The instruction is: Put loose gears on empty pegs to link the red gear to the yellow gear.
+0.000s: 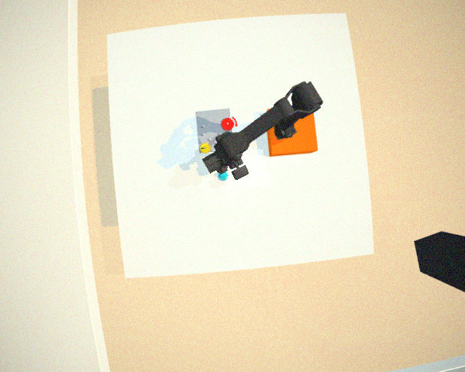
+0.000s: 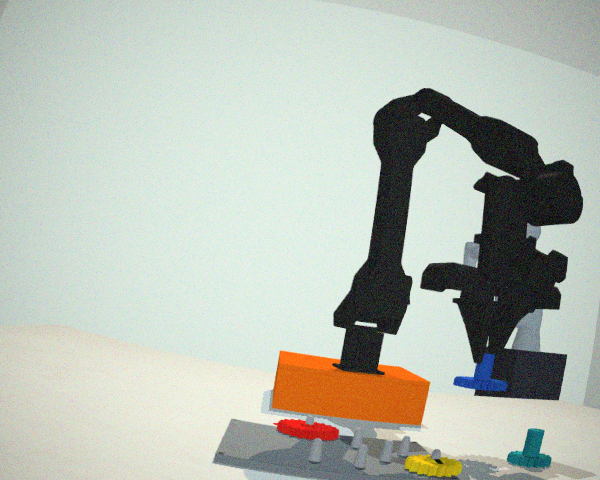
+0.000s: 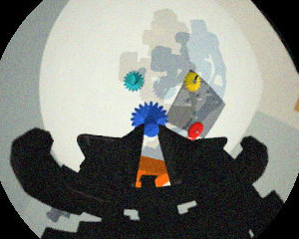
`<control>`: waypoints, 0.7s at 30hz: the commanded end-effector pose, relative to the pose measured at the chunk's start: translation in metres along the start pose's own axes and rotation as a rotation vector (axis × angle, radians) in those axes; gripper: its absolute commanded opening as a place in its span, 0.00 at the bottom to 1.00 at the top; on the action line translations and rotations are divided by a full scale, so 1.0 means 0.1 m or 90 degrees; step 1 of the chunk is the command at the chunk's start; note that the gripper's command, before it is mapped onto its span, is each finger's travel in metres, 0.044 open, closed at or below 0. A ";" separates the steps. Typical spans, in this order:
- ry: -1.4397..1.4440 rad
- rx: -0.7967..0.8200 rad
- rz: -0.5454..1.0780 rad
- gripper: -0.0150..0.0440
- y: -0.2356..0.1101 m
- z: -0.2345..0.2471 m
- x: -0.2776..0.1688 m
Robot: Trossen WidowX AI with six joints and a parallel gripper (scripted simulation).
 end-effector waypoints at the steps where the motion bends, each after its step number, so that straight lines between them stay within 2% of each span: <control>1: -0.003 -0.001 -0.004 0.25 -0.11 -0.01 0.00; 21: -0.003 -0.001 -0.003 0.25 -0.63 -0.04 -0.11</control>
Point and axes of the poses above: the point midway between the two fingers, 35 mm back from their tips, its own y axis out along the fingers, its own z axis across the jaws, x = y × z, the point moved 2 cm from there along -y, back along the fingers, and after that the axes turned 8 degrees about -y, right-handed, at the moved point
